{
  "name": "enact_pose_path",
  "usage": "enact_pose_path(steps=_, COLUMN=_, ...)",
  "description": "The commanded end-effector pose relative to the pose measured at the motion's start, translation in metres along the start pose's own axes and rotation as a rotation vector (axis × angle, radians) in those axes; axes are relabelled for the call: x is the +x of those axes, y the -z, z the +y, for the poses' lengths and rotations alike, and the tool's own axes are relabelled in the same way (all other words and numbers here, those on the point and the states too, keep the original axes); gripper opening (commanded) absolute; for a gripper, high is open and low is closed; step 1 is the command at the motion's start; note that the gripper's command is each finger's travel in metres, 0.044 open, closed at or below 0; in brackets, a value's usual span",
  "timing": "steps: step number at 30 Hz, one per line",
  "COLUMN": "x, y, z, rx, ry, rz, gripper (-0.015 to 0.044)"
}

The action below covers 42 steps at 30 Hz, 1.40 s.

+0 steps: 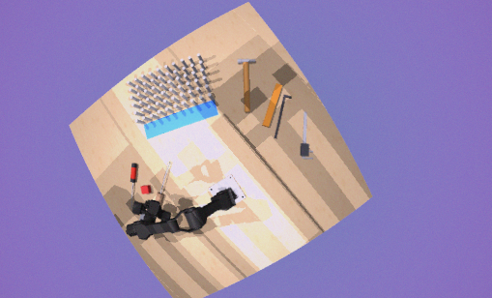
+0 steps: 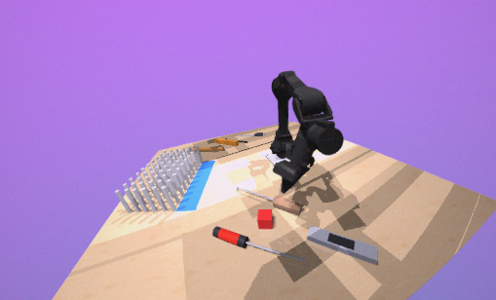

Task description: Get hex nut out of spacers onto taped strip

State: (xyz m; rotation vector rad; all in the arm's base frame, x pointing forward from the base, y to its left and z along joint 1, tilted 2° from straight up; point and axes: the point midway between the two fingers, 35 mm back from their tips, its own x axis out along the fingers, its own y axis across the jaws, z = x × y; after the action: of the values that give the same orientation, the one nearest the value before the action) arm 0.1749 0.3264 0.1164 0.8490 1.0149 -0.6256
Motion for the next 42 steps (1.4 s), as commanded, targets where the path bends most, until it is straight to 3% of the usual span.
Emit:
enact_pose_path(steps=1, x=0.000, y=-0.001, z=0.000, rx=0.003, ry=-0.002, rz=-0.006, gripper=0.0280)
enact_pose_path(steps=42, x=0.057, y=0.016, z=-0.017, rx=0.004, ry=-0.004, rz=-0.004, gripper=0.0280)
